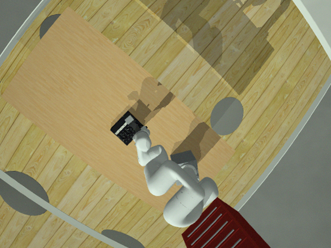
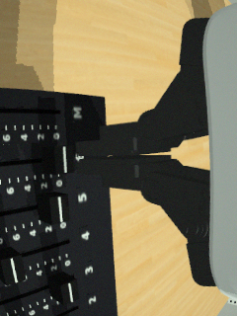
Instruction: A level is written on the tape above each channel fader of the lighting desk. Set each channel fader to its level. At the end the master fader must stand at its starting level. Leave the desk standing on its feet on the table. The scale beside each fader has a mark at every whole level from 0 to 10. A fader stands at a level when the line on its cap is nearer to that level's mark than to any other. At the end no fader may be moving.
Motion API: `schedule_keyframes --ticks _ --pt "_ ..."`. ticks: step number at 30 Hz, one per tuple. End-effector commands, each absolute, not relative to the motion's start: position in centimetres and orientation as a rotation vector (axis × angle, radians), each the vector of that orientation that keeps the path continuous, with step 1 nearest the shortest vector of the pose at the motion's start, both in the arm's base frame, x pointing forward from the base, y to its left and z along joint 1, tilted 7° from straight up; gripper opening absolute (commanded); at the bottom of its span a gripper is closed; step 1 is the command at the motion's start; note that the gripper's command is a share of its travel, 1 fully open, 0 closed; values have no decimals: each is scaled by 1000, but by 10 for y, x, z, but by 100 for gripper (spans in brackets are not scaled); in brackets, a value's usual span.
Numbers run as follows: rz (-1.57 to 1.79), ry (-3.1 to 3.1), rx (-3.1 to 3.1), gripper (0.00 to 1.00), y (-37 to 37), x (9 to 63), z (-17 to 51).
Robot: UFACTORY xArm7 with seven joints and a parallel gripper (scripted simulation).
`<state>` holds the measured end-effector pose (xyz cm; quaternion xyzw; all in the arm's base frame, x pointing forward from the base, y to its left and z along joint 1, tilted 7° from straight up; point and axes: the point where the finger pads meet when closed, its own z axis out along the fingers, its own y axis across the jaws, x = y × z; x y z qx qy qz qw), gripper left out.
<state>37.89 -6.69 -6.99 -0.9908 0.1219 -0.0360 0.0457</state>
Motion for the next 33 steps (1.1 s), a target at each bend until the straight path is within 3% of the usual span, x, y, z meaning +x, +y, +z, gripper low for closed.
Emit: schedule_keyframes --ticks 1,33 --pt "-115 373 -3026 0 -67 380 -69" --pt "-115 373 -3026 0 -70 390 -68"
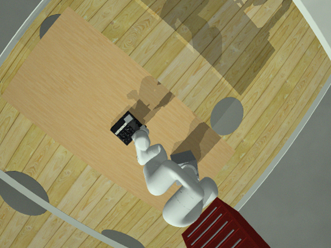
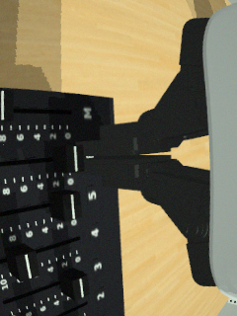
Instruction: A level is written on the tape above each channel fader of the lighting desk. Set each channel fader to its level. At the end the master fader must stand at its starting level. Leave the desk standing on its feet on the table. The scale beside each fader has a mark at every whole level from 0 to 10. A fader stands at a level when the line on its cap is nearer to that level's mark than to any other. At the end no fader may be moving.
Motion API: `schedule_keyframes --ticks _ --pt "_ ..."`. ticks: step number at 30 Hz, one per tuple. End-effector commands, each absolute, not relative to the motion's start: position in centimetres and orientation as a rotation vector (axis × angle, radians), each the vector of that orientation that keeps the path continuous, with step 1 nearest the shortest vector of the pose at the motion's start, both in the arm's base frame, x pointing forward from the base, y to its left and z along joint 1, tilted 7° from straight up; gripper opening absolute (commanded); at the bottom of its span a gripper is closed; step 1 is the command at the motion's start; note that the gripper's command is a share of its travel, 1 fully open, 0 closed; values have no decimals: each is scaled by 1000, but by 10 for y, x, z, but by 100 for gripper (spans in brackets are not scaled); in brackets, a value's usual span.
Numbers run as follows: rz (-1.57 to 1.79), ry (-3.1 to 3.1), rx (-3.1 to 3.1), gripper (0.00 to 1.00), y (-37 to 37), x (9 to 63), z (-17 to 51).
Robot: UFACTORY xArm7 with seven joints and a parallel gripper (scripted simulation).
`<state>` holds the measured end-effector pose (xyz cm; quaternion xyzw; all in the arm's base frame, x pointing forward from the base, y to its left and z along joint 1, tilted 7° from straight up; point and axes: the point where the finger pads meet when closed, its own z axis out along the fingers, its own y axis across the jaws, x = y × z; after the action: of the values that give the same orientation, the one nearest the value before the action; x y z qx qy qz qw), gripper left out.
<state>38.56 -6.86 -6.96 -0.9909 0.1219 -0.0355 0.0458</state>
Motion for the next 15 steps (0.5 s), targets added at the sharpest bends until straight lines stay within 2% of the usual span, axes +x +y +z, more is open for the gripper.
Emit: schedule_keyframes --ticks 1,15 --pt "-115 373 -3026 0 -70 391 -68" --pt "-115 373 -3026 0 -72 398 -68"
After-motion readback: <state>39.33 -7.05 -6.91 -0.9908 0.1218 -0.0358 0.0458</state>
